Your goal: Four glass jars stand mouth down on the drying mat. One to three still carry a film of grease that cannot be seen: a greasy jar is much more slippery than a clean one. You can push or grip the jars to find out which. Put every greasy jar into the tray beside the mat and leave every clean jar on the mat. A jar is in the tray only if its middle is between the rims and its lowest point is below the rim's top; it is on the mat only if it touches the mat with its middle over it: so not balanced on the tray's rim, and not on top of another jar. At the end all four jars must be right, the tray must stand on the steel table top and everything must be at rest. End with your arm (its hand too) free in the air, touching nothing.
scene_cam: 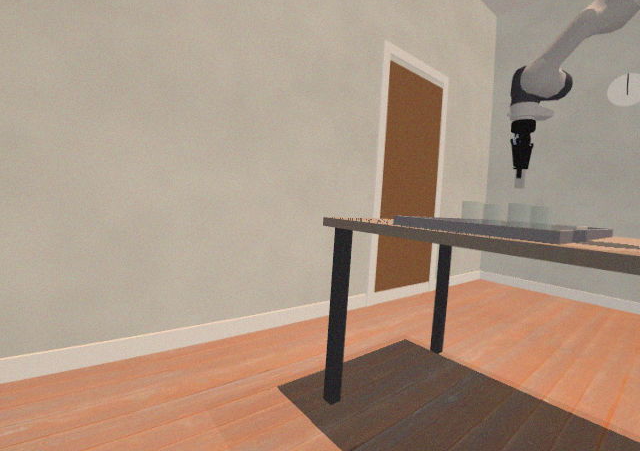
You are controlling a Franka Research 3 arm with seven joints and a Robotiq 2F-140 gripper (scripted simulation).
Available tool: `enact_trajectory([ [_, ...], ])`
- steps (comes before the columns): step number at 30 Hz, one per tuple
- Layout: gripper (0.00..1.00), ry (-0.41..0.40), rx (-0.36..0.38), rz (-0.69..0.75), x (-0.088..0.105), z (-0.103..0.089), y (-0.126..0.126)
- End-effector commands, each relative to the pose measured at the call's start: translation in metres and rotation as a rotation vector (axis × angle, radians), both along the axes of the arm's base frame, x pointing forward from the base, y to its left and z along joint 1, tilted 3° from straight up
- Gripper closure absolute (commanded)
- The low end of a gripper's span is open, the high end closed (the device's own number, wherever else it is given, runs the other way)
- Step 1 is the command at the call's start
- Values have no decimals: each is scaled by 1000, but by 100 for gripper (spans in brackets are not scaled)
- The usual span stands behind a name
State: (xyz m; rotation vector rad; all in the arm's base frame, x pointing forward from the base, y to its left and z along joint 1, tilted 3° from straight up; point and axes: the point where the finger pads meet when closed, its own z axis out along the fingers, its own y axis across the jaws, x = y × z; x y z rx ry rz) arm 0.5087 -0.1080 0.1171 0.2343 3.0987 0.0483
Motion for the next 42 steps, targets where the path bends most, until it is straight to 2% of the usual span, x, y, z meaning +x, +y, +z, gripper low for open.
enact_trajectory([
  [1, 100, -4, 12, 99, -5, -2, -27],
  [6, 100, -4, 12, 99, -4, -21, -26],
  [8, 100, -4, 12, 99, -4, -21, -26],
  [20, 100, -4, 12, 99, -2, -79, -24],
  [42, 100, -4, 12, 99, -3, -79, -24],
])
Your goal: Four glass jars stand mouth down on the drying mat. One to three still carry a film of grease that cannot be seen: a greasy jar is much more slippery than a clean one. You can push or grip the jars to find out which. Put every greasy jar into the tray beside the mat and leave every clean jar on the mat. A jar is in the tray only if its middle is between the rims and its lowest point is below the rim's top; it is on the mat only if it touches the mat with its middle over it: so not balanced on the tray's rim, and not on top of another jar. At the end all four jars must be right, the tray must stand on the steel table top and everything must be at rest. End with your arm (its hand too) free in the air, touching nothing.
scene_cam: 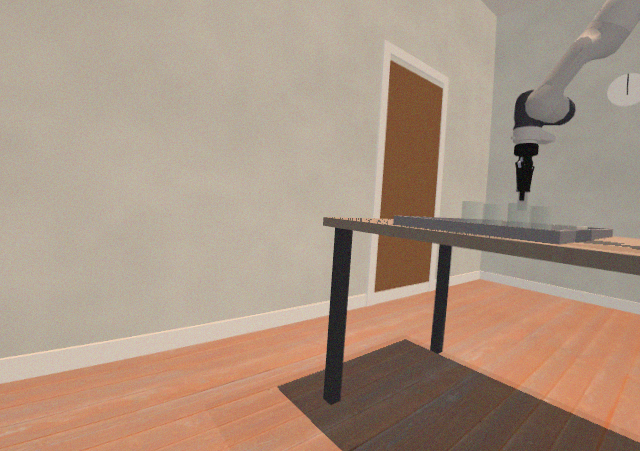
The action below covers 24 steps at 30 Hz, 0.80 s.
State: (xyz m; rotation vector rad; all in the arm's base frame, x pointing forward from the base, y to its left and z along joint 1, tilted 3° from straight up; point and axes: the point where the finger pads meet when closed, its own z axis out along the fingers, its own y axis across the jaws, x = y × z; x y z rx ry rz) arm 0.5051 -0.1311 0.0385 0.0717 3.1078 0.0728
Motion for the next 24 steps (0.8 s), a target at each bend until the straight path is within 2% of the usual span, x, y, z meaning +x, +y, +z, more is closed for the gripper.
enact_trajectory([
  [1, 100, -3, -2, -6, 1, 0, 0],
  [24, 100, -3, -2, -6, -2, 0, 0],
])
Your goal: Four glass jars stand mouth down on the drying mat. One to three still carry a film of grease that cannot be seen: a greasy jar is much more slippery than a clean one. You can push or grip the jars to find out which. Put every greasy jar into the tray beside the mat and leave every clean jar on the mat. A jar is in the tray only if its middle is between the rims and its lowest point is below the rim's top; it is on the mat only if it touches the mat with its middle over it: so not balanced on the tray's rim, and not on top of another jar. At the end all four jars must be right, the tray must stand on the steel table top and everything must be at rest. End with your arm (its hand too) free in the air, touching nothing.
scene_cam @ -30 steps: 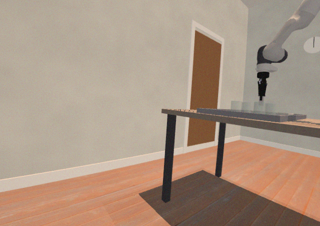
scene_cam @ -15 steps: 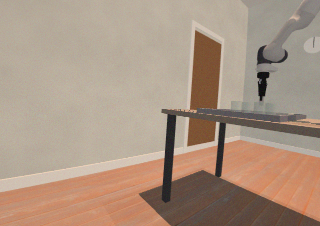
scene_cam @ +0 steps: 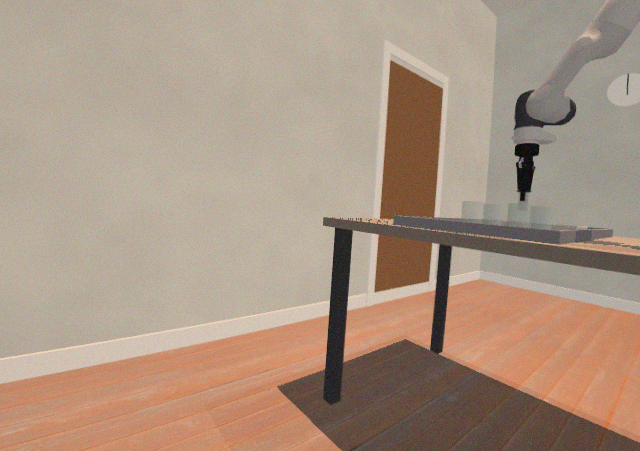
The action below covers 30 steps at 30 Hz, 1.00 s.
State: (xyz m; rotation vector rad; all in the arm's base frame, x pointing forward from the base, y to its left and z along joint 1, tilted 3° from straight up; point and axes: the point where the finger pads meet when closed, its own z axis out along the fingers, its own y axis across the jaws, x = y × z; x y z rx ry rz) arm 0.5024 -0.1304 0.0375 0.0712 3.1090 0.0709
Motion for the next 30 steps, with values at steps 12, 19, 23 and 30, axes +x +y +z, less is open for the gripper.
enact_trajectory([
  [12, 100, -4, -1, -6, -1, 1, -1],
  [19, 100, -4, -1, -6, -2, 1, -1],
  [23, 100, -4, -1, -6, -2, 1, -1],
  [30, 100, -4, -1, -6, -3, 1, -1],
])
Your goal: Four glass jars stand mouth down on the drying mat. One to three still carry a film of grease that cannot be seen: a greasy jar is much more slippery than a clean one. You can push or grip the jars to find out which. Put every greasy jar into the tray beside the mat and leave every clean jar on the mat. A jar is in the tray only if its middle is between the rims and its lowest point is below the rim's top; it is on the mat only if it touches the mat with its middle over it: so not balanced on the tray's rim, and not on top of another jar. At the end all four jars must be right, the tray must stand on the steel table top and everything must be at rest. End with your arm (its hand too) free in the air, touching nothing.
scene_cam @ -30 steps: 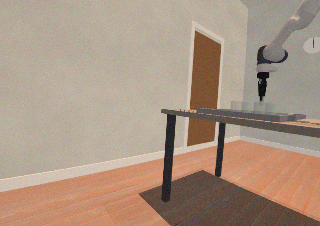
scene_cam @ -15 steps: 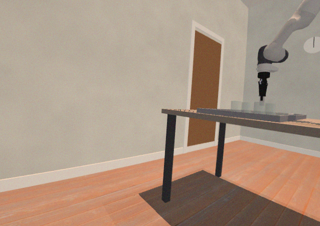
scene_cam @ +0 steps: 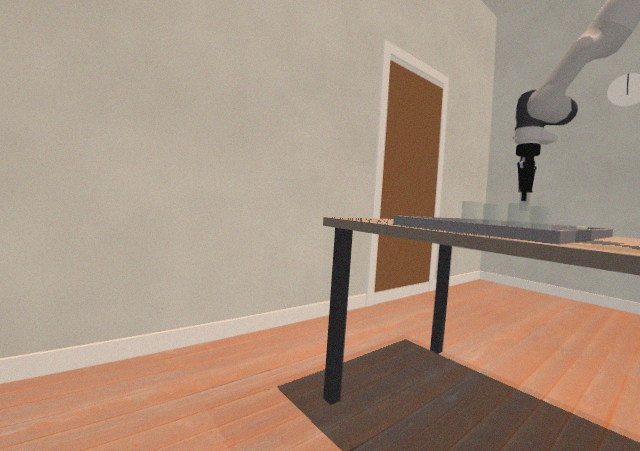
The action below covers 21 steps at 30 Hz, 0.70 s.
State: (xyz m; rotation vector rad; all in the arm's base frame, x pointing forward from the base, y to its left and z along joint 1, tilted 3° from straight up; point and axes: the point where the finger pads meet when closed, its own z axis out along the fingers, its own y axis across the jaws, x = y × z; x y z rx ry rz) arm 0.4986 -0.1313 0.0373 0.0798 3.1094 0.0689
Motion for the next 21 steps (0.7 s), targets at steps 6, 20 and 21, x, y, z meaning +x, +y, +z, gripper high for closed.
enact_trajectory([
  [6, 100, -5, 0, 0, 0, 1, 0],
  [20, 100, -5, 0, 0, -2, 1, 0],
  [21, 100, -5, 0, 0, -2, 1, 0],
])
